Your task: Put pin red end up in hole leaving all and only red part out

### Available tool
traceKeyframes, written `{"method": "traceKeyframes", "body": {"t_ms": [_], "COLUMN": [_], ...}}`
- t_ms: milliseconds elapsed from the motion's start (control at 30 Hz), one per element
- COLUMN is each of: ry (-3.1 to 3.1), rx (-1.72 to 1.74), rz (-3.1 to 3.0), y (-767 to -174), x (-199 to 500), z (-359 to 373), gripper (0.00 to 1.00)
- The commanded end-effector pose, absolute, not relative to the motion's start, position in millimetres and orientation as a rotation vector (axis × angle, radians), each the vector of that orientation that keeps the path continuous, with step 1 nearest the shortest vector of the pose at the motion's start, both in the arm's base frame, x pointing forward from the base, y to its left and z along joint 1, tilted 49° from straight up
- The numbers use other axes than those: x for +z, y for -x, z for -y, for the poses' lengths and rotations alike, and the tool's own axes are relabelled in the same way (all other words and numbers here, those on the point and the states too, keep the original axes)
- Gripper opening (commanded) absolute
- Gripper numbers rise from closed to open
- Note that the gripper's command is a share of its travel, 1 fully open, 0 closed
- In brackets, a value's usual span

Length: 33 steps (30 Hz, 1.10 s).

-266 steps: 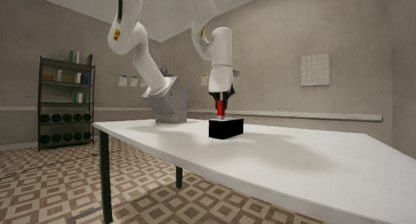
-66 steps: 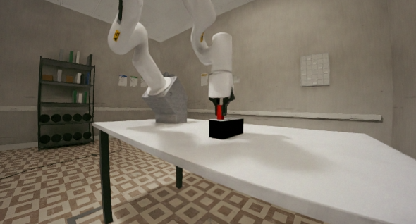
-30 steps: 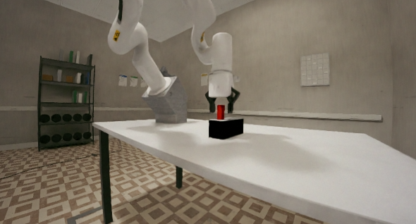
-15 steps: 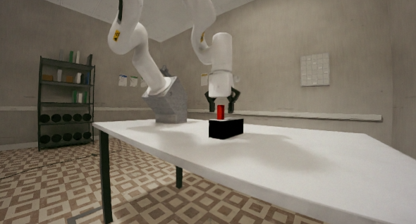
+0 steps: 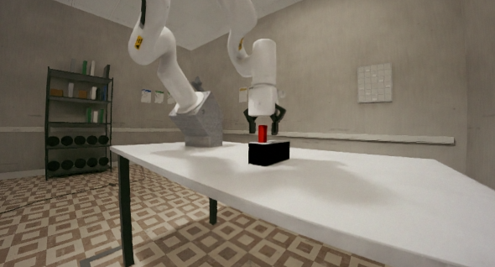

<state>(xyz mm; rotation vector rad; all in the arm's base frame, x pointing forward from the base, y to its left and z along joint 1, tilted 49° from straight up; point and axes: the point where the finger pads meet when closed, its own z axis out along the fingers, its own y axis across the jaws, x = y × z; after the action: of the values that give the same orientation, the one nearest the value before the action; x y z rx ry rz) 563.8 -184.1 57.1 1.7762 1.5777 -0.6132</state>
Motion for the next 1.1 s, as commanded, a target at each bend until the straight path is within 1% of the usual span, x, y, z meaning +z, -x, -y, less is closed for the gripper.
{"method": "traceKeyframes", "body": {"t_ms": [0,1067], "ry": [-1.776,-1.776], "rx": [-0.612,-0.612], "rz": [-1.578,-1.578], "y": [-564.4,-562.3], "x": [57.6,73.4], "z": [183.6,165.8], "gripper": [1.00,1.00]}}
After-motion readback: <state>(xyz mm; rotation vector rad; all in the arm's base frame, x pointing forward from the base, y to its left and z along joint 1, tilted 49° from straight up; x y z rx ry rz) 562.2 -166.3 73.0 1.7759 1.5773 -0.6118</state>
